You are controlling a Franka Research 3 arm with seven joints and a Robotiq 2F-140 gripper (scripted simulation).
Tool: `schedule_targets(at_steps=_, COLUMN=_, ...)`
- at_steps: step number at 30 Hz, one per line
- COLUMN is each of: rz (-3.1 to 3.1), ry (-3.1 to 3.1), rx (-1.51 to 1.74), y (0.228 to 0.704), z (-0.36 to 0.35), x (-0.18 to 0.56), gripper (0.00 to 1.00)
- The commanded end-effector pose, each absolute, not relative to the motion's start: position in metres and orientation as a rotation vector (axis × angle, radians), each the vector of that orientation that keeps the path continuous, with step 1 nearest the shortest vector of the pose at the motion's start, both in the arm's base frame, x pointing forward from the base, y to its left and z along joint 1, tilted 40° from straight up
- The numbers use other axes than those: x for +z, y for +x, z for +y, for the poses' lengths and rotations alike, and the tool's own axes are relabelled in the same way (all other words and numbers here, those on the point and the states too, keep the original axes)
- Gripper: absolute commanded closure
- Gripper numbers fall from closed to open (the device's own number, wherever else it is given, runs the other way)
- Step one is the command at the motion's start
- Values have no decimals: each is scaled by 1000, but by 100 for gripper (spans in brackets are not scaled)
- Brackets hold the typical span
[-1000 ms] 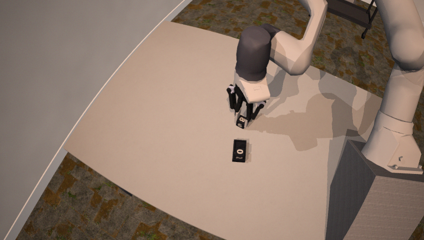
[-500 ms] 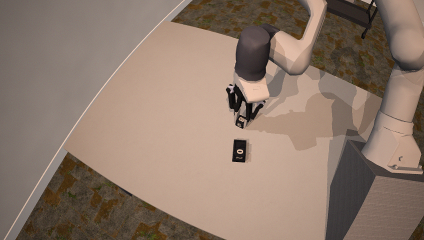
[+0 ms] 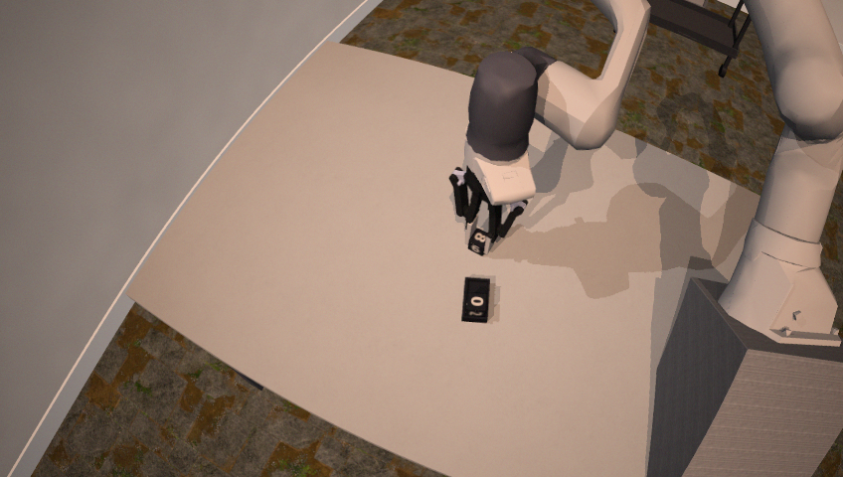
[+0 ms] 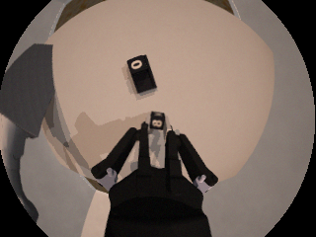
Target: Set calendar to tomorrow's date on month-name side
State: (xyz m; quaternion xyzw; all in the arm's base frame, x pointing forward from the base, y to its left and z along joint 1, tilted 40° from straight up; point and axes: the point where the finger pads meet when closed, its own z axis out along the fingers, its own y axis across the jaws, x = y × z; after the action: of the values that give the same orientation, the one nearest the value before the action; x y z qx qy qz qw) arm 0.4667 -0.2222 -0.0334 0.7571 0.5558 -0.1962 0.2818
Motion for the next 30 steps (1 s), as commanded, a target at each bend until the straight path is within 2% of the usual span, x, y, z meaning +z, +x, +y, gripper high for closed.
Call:
schedule_targets(at_steps=1, rz=1486, ry=2029, rx=-521, y=468, z=-222, x=-34, gripper=83)
schedule_targets(at_steps=30, rz=1486, ry=2029, rx=-521, y=468, z=-223, x=-36, gripper=83)
